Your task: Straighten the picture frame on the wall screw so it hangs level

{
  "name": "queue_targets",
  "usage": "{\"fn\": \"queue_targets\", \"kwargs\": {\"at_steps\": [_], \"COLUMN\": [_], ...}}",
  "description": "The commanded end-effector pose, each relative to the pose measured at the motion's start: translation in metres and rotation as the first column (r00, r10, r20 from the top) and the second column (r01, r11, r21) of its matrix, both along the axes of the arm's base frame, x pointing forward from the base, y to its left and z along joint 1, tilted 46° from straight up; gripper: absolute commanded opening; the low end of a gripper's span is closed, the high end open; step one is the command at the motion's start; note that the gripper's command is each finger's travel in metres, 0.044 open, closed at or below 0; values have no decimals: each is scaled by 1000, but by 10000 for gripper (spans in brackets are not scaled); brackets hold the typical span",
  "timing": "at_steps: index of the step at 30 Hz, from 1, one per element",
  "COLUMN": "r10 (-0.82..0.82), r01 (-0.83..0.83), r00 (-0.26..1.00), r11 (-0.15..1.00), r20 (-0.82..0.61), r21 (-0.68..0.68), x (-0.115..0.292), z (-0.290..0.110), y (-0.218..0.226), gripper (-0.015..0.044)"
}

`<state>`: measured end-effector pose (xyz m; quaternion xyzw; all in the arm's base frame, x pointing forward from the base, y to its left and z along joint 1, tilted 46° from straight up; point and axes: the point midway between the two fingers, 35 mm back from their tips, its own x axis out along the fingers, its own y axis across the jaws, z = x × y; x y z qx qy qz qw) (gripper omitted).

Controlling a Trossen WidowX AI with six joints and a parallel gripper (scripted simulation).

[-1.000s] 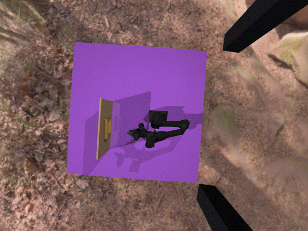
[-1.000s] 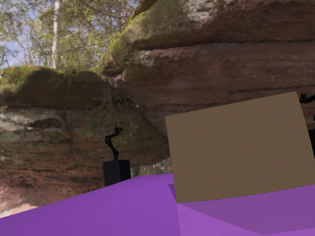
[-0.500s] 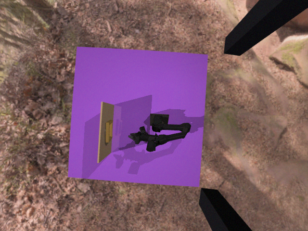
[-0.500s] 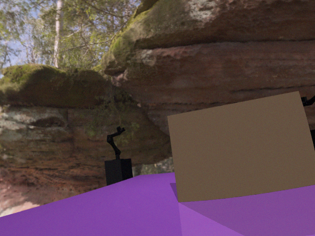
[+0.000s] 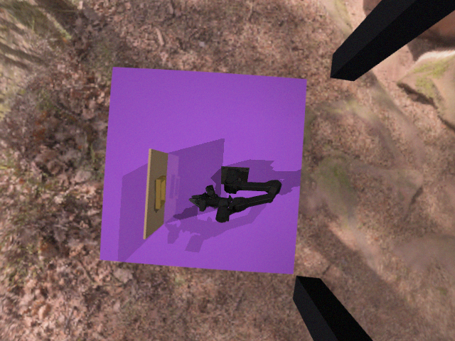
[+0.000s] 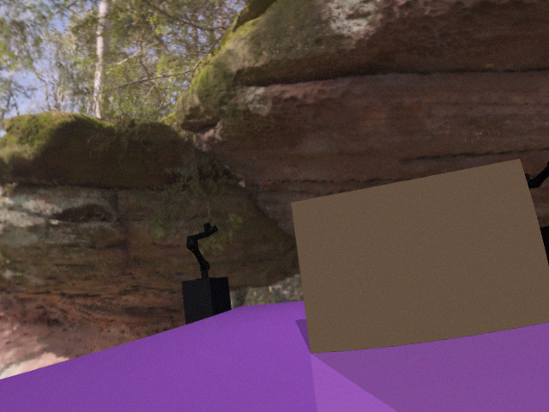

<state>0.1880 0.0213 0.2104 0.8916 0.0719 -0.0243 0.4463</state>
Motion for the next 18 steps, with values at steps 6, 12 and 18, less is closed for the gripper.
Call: {"fn": "queue_targets", "kwargs": {"at_steps": [6, 12, 18], "r10": [-3, -3, 0], "r01": [3, 3, 0], "r00": [1000, 1000, 1000], "r11": [1000, 1000, 1000], "r20": [-6, -6, 1], "r21": [2, 2, 0], "x": [0, 0, 1], "z": [-2, -2, 0], "y": [0, 0, 0], "gripper": [260, 260, 260]}}
